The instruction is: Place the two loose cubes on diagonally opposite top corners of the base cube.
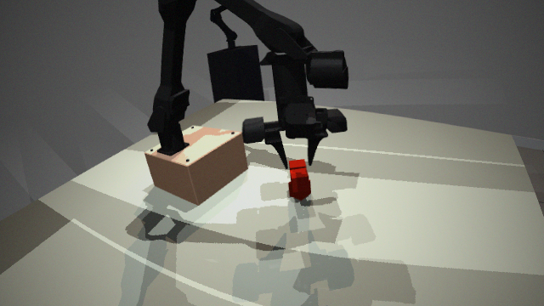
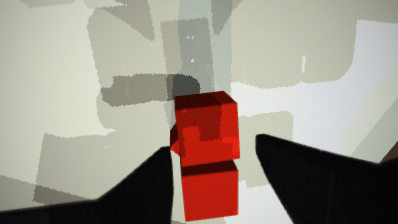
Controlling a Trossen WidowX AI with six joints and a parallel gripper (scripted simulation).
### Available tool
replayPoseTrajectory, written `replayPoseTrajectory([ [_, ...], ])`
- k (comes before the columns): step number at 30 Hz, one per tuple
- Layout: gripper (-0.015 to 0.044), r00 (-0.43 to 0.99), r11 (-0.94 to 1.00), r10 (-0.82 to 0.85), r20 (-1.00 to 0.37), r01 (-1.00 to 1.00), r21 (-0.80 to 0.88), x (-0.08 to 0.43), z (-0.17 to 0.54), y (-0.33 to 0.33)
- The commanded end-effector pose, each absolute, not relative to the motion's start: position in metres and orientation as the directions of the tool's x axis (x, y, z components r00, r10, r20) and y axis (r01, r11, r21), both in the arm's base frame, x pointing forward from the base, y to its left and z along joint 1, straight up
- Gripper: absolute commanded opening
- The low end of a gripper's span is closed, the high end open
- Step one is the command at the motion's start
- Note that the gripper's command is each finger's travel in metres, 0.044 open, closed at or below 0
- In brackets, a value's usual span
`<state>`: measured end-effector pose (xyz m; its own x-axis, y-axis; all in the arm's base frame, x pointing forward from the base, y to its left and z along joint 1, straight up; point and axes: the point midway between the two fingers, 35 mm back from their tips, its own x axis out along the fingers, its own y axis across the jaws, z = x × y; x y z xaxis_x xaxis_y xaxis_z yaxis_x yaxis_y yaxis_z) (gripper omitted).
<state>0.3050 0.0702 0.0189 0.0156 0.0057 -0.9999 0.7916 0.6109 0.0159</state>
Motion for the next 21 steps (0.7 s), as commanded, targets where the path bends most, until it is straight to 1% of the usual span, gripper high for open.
replayPoseTrajectory([
  [1,0.0205,0.019,0.611,0.007,-1.0,0.791,0.019,0.305,0.027,0.07],
  [21,0.0205,0.019,0.611,0.007,-1.0,0.791,0.02,0.305,0.055,0.07],
])
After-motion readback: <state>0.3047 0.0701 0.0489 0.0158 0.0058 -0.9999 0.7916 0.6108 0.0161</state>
